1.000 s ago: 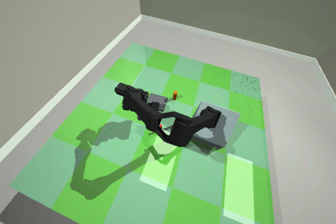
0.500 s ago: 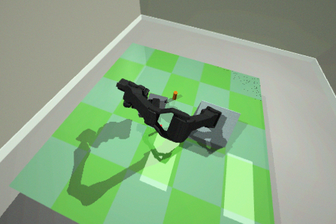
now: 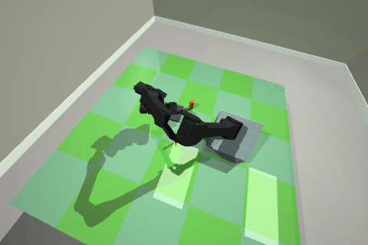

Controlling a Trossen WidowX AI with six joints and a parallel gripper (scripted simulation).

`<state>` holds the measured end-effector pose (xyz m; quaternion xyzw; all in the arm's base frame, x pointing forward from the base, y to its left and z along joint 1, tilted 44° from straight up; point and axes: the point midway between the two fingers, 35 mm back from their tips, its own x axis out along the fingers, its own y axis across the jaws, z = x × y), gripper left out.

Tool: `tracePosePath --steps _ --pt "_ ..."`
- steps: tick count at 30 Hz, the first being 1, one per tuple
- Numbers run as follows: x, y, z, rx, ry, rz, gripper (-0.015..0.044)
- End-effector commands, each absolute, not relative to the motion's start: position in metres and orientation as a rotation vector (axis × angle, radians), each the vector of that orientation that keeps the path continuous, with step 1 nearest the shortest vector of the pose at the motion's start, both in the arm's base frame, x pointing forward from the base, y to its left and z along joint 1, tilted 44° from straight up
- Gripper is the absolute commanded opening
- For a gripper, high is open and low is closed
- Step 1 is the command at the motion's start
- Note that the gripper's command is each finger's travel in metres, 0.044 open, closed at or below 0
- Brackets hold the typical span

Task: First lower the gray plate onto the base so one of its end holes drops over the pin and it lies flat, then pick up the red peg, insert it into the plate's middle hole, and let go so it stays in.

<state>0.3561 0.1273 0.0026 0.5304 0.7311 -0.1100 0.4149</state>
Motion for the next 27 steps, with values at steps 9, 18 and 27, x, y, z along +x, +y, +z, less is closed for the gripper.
tracePosePath --steps 9,18,27 --pt "0.359 0.114 -0.034 1.277 1.826 -0.199 0.0" --pt "0.358 0.103 -0.062 1.239 1.82 -0.149 0.0" --pt "0.355 0.093 -0.09 1.202 1.813 -0.1 0.0"
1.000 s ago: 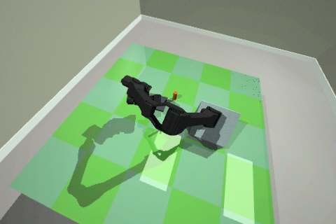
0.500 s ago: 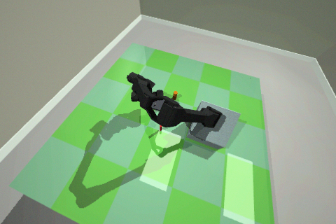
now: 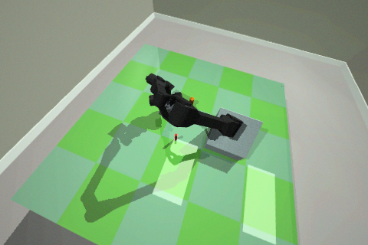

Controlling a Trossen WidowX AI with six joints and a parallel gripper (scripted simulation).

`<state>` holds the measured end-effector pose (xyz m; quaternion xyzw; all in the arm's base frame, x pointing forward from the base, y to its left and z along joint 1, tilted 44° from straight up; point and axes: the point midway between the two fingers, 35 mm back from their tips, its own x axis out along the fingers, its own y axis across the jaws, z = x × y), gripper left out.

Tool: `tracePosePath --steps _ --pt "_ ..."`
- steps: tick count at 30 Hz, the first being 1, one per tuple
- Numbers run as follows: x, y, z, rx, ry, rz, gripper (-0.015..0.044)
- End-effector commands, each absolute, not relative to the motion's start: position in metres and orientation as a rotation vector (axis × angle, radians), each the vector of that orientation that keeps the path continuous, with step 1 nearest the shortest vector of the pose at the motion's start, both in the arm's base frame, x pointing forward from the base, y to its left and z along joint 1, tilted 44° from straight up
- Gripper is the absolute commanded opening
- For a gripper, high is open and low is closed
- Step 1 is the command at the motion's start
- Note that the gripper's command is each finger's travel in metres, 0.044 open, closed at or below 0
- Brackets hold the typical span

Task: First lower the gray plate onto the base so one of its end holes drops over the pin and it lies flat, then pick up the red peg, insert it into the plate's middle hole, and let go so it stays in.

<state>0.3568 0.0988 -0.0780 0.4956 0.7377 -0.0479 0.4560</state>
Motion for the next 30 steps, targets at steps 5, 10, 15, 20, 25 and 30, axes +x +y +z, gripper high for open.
tracePosePath --steps 5,10,15,20,25,30 --pt "0.353 0.089 -0.103 1.184 1.81 -0.076 0.0" --pt "0.353 0.088 -0.103 1.183 1.81 -0.075 0.0" --pt "0.353 0.088 -0.103 1.183 1.81 -0.075 0.0" --pt "0.353 0.088 -0.103 1.183 1.81 -0.075 0.0" --pt "0.353 0.088 -0.103 1.183 1.81 -0.075 0.0" --pt "0.353 0.088 -0.103 1.183 1.81 -0.075 0.0"
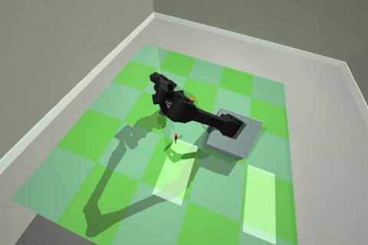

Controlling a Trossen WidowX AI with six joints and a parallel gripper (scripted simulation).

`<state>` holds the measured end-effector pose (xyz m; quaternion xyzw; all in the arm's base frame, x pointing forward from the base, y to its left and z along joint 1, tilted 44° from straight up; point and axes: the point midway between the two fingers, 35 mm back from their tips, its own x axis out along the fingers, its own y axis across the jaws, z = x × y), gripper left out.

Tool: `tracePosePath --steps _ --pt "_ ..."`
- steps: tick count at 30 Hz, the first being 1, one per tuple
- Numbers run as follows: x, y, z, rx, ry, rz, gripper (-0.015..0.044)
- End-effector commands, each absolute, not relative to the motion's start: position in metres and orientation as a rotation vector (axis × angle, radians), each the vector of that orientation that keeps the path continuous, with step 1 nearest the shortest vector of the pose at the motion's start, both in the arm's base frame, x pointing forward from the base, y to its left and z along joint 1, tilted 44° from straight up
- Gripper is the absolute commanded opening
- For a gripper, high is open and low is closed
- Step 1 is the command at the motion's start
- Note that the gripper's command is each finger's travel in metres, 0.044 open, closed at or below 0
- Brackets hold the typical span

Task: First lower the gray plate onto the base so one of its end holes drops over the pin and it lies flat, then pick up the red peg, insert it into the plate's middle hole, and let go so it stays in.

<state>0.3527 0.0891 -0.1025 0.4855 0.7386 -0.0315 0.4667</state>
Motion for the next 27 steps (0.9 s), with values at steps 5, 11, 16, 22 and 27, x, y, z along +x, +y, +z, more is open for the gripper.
tracePosePath --steps 5,11,16,22,27 --pt "0.353 0.088 -0.104 1.183 1.81 -0.075 0.0" --pt "0.352 0.094 -0.111 1.183 1.81 -0.075 0.0" --pt "0.351 0.099 -0.116 1.184 1.81 -0.075 0.0" --pt "0.351 0.101 -0.118 1.184 1.81 -0.075 0.0" --pt "0.35 0.107 -0.124 1.184 1.81 -0.075 0.0"
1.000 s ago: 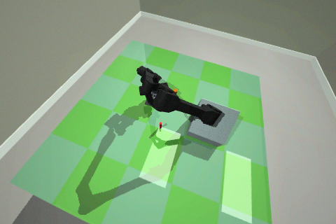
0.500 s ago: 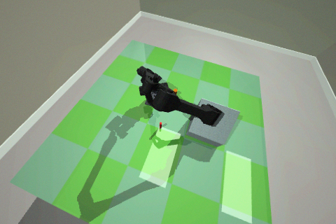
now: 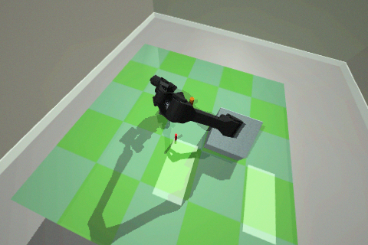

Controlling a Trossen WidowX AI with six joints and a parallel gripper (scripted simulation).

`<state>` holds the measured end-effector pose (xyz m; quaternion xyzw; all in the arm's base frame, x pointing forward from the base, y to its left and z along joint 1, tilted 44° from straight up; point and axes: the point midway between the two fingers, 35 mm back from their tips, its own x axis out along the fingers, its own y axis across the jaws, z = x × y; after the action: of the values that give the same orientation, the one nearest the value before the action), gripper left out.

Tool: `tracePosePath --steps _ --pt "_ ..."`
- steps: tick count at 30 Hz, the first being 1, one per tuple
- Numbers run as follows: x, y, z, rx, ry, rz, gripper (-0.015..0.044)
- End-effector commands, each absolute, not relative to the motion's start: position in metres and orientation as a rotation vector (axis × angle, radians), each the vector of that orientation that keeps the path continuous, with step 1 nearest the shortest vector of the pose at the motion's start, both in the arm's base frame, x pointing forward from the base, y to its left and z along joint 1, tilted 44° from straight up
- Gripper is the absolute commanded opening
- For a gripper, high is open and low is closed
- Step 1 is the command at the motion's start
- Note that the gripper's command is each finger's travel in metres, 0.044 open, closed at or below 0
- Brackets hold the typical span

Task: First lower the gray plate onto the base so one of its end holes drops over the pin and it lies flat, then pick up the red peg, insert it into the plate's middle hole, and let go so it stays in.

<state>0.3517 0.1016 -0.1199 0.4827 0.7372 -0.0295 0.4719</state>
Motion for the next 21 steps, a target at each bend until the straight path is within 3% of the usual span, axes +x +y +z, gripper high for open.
tracePosePath --steps 1,16,21 --pt "0.35 0.1079 -0.1254 1.184 1.81 -0.075 0.0" --pt "0.3496 0.1112 -0.1304 1.178 1.807 -0.075 0.0" --pt "0.3496 0.1112 -0.1304 1.178 1.807 -0.075 0.0131"
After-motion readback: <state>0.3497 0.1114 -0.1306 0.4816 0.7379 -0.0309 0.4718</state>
